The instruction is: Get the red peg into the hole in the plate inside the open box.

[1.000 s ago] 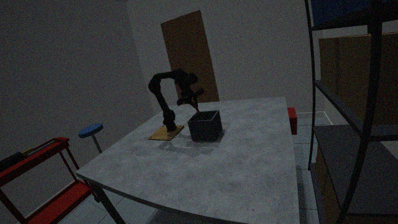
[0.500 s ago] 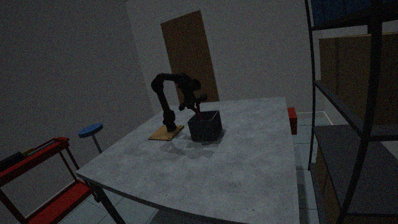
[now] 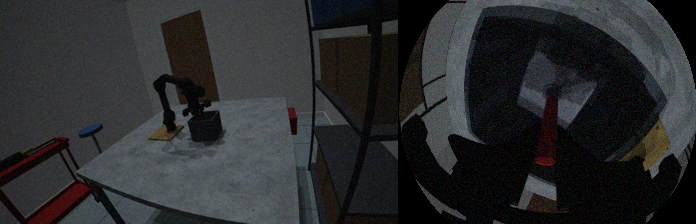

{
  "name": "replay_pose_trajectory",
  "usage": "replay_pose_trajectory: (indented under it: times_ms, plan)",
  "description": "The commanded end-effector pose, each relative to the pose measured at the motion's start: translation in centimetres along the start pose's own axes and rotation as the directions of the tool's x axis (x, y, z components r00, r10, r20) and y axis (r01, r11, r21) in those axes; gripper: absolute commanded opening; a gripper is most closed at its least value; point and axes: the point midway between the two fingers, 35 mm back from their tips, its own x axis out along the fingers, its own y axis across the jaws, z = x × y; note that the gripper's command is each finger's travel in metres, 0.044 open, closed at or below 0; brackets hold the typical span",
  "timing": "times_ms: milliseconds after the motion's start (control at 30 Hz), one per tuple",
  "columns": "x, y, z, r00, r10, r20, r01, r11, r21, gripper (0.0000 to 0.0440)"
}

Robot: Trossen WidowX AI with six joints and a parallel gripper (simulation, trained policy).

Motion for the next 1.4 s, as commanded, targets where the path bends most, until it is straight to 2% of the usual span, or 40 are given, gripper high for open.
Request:
replay_pose_trajectory:
  times_ms: [0, 500, 1000, 1100, 1367]
  plan:
    - [0.7, 0.2, 0.1, 1.000, 0.002, -0.013, -0.003, 1.000, -0.018, 0.0000]
    - [4.6, 0.1, 0.3, 0.998, -0.033, -0.045, 0.028, 0.995, -0.100, 0.0003]
    - [7.6, -1.7, 0.1, 0.992, -0.109, -0.070, 0.097, 0.983, -0.156, 0.0080]
    - [8.1, -1.9, 0.1, 0.990, -0.119, -0.078, 0.105, 0.982, -0.156, 0.0142]
    - [7.6, -2.9, 0.4, 0.980, -0.170, -0.108, 0.154, 0.977, -0.145, 0.0138]
